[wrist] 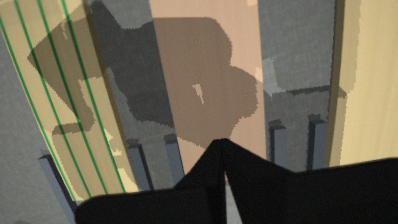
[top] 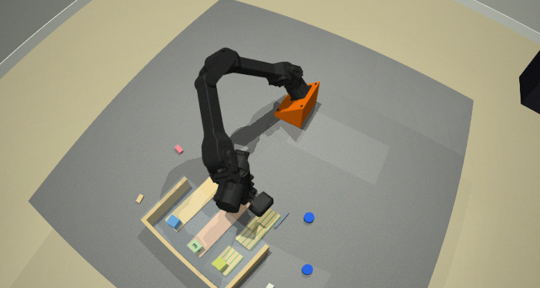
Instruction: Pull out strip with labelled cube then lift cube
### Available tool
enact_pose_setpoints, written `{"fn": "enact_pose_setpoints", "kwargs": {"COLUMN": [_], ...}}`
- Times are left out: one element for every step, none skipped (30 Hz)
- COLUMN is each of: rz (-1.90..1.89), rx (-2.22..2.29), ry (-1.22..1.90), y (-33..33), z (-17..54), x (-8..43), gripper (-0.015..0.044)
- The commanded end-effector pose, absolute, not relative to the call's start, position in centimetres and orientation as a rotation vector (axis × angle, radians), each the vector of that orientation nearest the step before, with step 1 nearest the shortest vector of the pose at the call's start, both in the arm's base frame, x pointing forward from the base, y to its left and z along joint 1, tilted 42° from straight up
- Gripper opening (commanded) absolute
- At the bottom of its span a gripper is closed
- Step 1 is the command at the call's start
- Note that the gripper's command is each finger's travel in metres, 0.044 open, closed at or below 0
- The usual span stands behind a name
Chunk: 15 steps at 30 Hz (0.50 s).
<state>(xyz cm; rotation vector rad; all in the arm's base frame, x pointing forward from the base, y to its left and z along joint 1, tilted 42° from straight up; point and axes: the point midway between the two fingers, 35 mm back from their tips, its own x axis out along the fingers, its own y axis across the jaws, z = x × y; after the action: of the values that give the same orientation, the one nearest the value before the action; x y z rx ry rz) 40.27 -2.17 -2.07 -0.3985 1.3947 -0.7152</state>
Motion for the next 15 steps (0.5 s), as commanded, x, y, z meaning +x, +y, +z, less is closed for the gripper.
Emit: {"fn": "enact_pose_setpoints", "kwargs": {"rz": [-0.722, -0.722, -0.722, -0.722, -0.722, -0.722, -0.722, -0.722, -0.722, -0.722, -0.722, -0.722, -0.722, -0.722, -0.722], "rx": [-0.405, -0.405, -0.405, -0.405, -0.405, -0.405, -0.406, -0.406, -0.406, -0.406, -0.406, -0.406, -0.406, -0.406, -0.406], "ry": [1.409, 1.409, 1.410, 1.410, 1.410, 1.410, 1.410, 1.410, 1.410, 1.410, 1.410, 1.410, 1.411, 1.411, 1.411], "y": [-2.4, -2.4, -2.4, -2.3, -2.3, -2.3, -2.3, -2.2, -2.2, -2.2, -2.2, -2.1, -2.1, -2.1, -2.1], "z": [-2.6, -2.6, -2.6, -2.7, -2.7, -2.8, -2.8, -2.8, -2.9, -2.9, -2.9, -2.9, -3.0, -3.0, -3.0], "x": [39.4, 39.2, 39.1, 38.9, 38.8, 38.6, 38.5, 38.3, 38.2, 38.0, 37.9, 37.7, 37.6, 37.4, 37.3], "gripper": [0.0000, 0.0000, 0.0000, 0.0000, 0.0000, 0.0000, 0.0000, 0.0000, 0.0000, 0.0000, 0.0000, 0.0000, 0.0000, 0.0000, 0.0000]}}
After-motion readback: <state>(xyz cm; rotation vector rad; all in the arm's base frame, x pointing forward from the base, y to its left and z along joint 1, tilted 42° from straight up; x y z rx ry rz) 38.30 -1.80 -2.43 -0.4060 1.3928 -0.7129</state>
